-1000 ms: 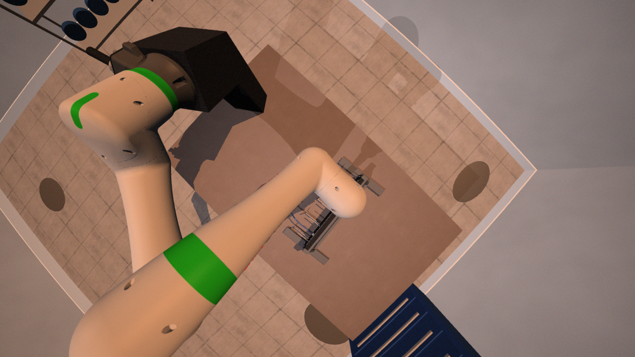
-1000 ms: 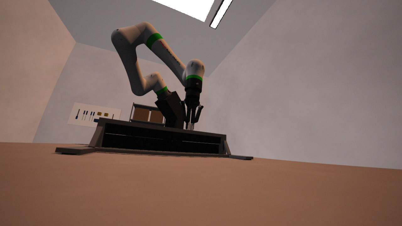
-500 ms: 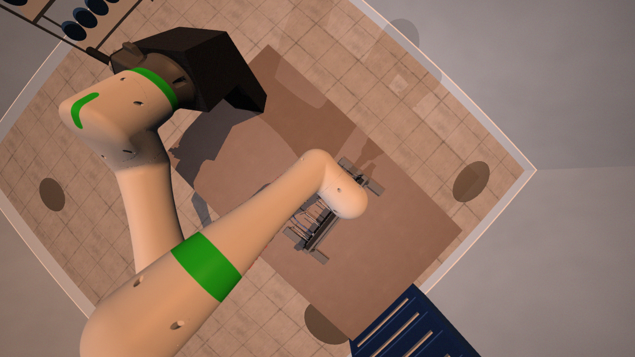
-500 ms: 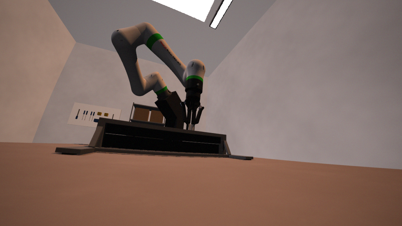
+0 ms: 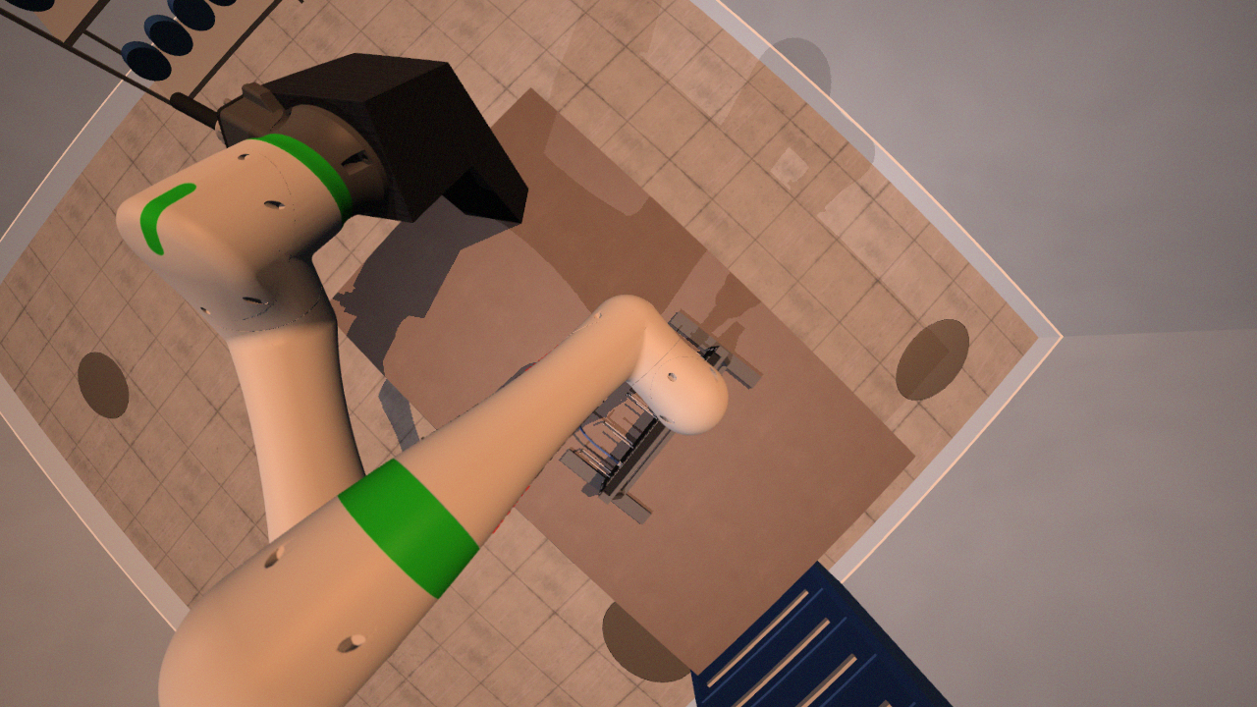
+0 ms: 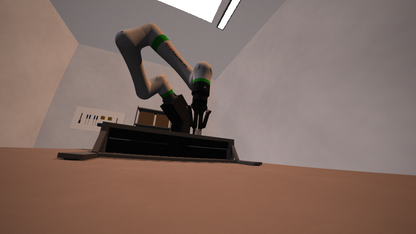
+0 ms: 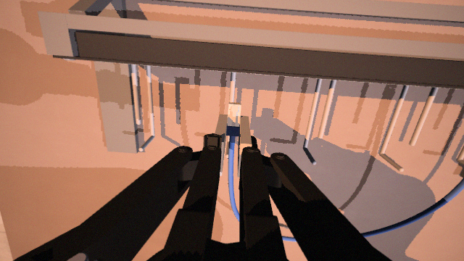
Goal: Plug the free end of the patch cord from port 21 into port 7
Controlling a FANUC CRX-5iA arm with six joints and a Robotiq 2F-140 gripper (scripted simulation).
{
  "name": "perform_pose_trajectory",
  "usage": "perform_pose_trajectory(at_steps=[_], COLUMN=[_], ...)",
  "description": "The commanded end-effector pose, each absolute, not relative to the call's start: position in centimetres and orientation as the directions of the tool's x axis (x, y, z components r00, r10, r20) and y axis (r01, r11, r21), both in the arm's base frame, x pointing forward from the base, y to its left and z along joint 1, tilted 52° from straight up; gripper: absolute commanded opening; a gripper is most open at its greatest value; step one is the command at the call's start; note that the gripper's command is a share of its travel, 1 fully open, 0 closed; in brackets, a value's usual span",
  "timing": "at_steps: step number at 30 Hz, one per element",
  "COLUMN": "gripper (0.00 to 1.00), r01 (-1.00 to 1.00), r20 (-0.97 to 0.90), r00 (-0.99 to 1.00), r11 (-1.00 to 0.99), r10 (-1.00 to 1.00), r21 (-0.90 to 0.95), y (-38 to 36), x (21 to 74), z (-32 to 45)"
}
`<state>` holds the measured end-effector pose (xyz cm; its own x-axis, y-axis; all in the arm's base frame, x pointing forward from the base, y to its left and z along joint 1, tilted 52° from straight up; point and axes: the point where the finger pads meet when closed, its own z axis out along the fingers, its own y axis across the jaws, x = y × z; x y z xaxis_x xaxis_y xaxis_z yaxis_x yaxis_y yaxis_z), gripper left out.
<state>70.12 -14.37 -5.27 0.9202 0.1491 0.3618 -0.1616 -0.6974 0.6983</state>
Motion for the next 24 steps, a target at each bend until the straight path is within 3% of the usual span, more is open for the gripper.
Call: perform_pose_trajectory(at_steps=[1,24], gripper=[0.0,0.0], r01=[-0.161,-0.161], r20=[0.362,0.363], r00=[0.92,0.92], r11=[-0.698,-0.698], r10=[0.149,0.15], r21=[0.698,0.698], y=[-14.3,-14.0], x=[70.2,72.4], z=[-5.3,-4.4])
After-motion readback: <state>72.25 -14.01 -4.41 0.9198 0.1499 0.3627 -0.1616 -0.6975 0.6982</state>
